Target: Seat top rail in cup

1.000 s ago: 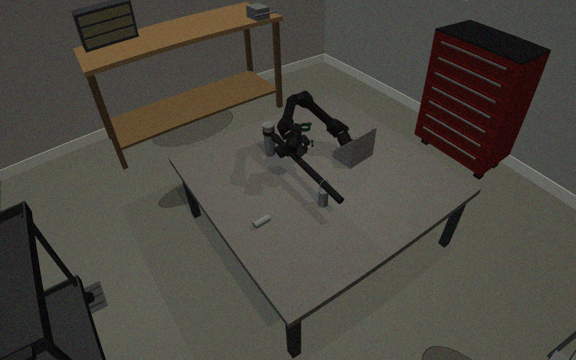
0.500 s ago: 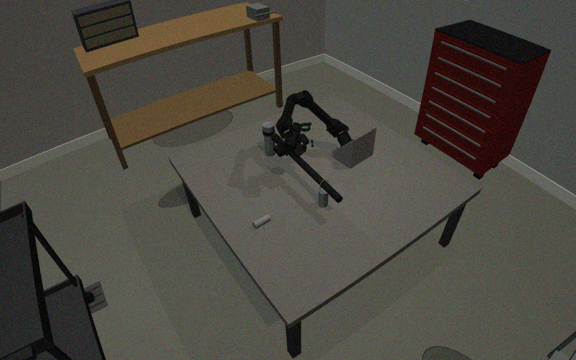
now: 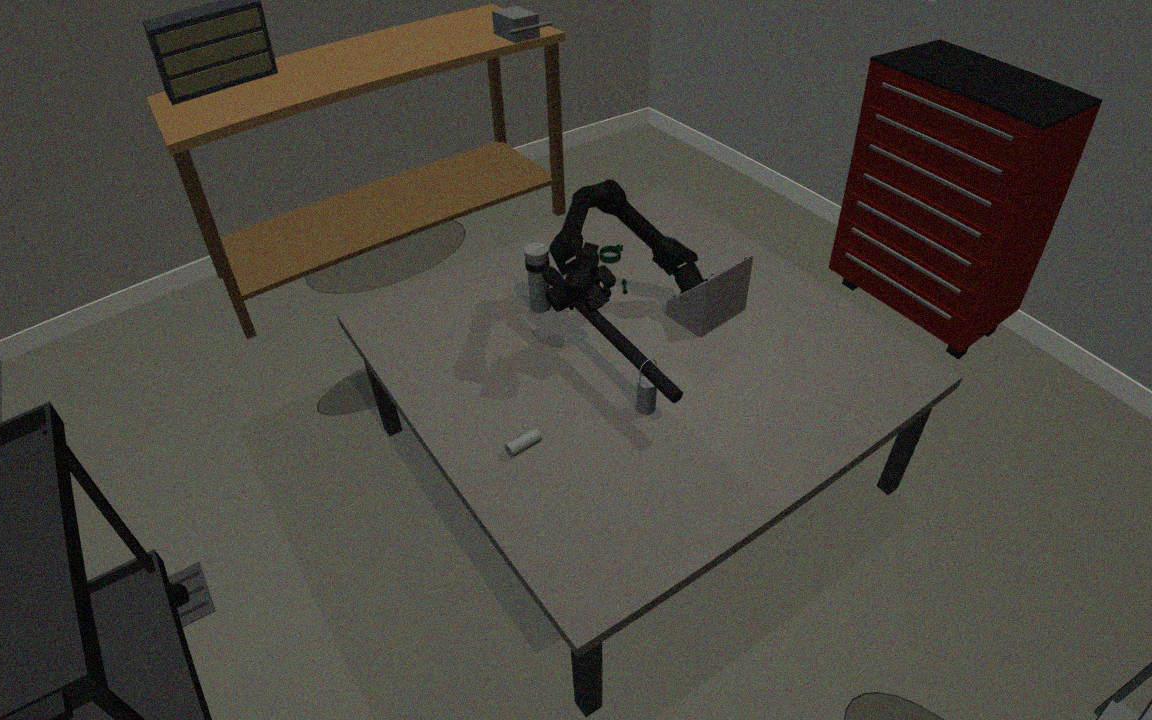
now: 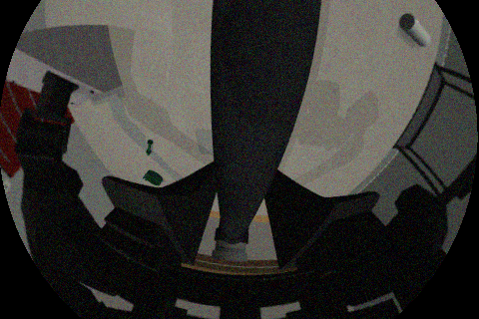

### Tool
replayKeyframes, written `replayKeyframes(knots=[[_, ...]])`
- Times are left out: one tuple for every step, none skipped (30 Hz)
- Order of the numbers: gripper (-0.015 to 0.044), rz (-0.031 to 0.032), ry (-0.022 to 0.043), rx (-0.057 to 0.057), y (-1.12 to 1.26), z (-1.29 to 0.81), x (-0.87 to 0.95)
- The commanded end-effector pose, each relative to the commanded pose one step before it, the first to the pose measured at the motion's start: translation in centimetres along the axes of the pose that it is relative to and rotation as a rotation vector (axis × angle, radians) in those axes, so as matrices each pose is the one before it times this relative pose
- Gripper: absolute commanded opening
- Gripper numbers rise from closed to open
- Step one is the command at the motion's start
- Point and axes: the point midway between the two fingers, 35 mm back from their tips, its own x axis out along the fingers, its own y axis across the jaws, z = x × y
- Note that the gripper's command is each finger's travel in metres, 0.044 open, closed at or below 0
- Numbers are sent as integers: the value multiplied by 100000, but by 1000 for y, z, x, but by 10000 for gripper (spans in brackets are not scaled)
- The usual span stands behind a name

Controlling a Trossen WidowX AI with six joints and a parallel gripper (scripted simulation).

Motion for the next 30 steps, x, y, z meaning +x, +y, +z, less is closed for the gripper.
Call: replayKeyframes(knots=[[0, -853, 599, 67, -41, -666, -31], [0, 0, 3, 0, 6, -63, 17], [0, 0, 3, 0, 5, -61, 13], [0, 0, 3, 0, 4, -64, 12], [0, 0, 3, 0, 1, -59, 14], [0, 0, 3, 1, -2, -58, 20], [0, 0, 3, 1, -5, -54, 24], [0, 0, 3, 1, -9, -59, 26], [0, 0, 3, 1, -10, -58, 20], [0, 0, 3, 1, -11, -64, 14], [0, 0, 3, 1, -9, -60, 7], [0, 0, 3, 0, -5, -63, 9], [0, 907, -537, -93, 85, 562, 67], [0, 0, 0, 0, 0, 0, 0], [0, 0, 0, 0, 0, 0, 0], [0, 0, 0, 0, 0, 0, 0], [0, 0, 0, 0, 0, 0, 0], [0, 0, 0, 0, 0, 0, 0], [0, 0, 0, 0, 0, 0, 0], [0, 0, 0, 0, 0, 0, 0], [0, 0, 0, 0, 0, 0, 0], [26, 0, 0, 0, 0, 0, 0], [52, 0, 0, 0, 0, 0, 0], [79, 0, 0, 0, 0, 0, 0], [105, 0, 0, 0, 0, 0, 0], [131, 0, 0, 0, 0, 0, 0], [157, 0, 0, 0, 0, 0, 0], [184, 0, 0, 0, 0, 0, 0], [210, 0, 0, 0, 0, 0, 0], [236, 0, 0, 0, 0, 0, 0]])
